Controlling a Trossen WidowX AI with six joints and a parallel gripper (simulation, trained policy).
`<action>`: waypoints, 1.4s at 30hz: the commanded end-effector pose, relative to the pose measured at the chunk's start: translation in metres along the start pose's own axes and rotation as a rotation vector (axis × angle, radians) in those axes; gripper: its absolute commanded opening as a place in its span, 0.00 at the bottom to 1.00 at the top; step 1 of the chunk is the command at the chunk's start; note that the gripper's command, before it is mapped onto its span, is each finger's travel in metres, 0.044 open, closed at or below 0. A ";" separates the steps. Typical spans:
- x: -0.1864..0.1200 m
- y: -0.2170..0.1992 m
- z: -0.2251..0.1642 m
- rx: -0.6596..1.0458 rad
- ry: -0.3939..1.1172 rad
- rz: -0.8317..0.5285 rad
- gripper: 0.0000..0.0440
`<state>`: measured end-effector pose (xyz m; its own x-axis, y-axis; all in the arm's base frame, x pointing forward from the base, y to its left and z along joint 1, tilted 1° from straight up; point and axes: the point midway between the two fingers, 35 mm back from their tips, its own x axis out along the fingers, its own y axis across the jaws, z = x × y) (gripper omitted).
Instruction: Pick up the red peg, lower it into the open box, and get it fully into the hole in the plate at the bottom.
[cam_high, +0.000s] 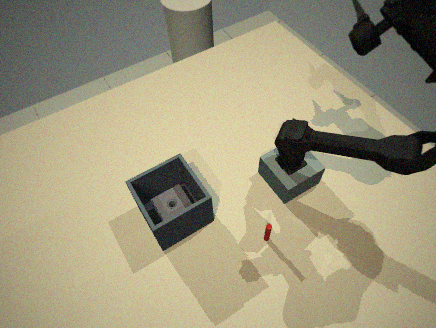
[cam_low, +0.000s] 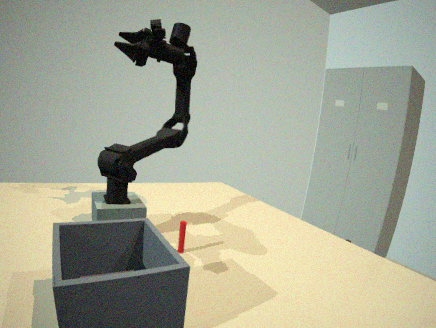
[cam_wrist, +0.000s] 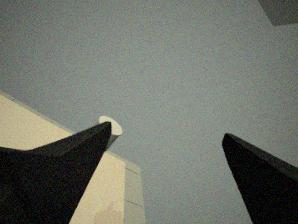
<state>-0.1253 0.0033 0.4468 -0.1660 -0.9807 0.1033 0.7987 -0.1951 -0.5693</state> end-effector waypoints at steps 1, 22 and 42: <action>0.009 0.010 0.006 -0.003 0.010 0.025 1.00; 0.074 0.083 0.063 0.234 -0.083 0.440 1.00; 0.066 0.188 0.106 0.484 0.011 0.976 1.00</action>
<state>0.0625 -0.1004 0.4395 0.6308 -0.7511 -0.1947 0.7576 0.6505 -0.0549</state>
